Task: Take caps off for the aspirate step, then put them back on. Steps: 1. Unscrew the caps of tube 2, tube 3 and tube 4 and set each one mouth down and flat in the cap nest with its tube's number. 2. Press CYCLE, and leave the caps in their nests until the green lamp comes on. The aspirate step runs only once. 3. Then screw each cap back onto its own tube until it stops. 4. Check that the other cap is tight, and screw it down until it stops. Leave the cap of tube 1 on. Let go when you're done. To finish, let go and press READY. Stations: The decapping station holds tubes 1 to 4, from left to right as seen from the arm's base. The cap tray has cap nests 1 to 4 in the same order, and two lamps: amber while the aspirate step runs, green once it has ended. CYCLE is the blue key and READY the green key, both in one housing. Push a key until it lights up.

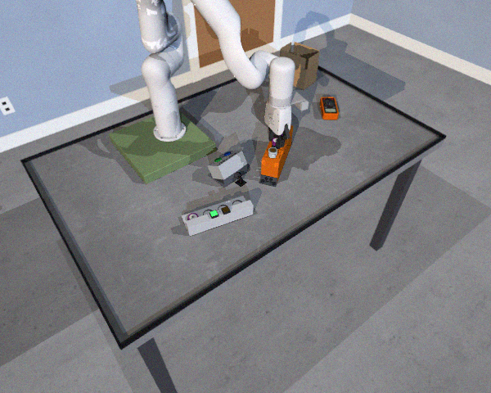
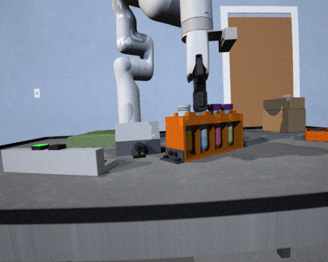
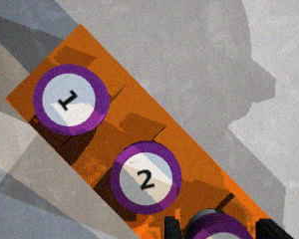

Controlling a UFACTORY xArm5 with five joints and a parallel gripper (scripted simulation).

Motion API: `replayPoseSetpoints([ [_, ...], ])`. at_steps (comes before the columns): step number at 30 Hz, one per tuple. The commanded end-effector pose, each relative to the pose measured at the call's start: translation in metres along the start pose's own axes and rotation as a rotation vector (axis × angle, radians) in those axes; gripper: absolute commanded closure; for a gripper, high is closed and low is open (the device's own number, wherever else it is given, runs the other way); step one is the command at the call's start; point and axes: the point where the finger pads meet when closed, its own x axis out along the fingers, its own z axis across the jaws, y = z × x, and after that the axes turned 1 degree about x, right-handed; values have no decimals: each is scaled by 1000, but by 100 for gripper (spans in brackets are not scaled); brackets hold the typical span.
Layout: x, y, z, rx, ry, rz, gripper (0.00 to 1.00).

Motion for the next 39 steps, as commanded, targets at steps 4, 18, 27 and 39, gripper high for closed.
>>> replayPoseSetpoints([
  [4, -3, 1, 1, -83, -3, 5, 54],
  [18, -3, 1, 1, -728, -5, 3, 54],
  [27, -3, 1, 1, -1110, -5, 3, 54],
  [39, -3, 1, 1, -1454, -6, 2, 54],
])
